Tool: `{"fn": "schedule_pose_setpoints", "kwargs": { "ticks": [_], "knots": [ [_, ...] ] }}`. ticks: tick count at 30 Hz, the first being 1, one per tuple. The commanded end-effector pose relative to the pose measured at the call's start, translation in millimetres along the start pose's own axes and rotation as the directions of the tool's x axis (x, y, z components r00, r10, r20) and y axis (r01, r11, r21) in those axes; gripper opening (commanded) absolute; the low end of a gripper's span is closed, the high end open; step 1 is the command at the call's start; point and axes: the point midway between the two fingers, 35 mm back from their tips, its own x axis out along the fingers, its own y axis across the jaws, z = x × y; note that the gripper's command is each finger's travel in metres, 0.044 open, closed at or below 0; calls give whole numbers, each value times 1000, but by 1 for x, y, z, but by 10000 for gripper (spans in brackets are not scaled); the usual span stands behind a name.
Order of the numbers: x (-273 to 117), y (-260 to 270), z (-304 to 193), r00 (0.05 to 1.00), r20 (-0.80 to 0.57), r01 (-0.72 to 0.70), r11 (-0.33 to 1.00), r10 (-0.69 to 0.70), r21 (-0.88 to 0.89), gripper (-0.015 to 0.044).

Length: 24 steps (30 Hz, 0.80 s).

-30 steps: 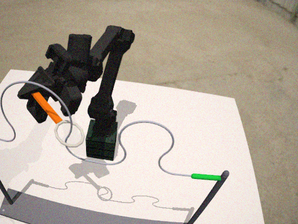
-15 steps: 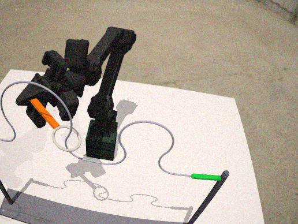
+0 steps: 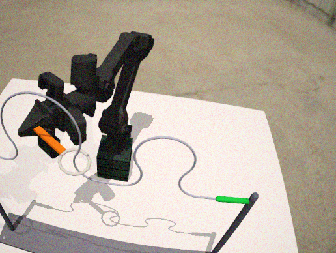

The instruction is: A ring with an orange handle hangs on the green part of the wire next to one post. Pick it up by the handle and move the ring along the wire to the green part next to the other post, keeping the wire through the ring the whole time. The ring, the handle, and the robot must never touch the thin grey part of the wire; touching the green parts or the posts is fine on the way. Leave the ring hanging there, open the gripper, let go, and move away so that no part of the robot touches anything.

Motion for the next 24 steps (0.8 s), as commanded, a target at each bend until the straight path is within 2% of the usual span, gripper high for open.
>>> {"fn": "schedule_pose_setpoints", "kwargs": {
  "ticks": [1, 12, 24],
  "knots": [
    [-3, 14, 0, 999, -11, -43, 996, 44, 80, -150],
    [-12, 53, 8, 983, -15, -167, 935, 181, 311, -150],
    [-28, 91, 27, 945, 18, -282, 789, 325, 546, -150]
  ]
}}
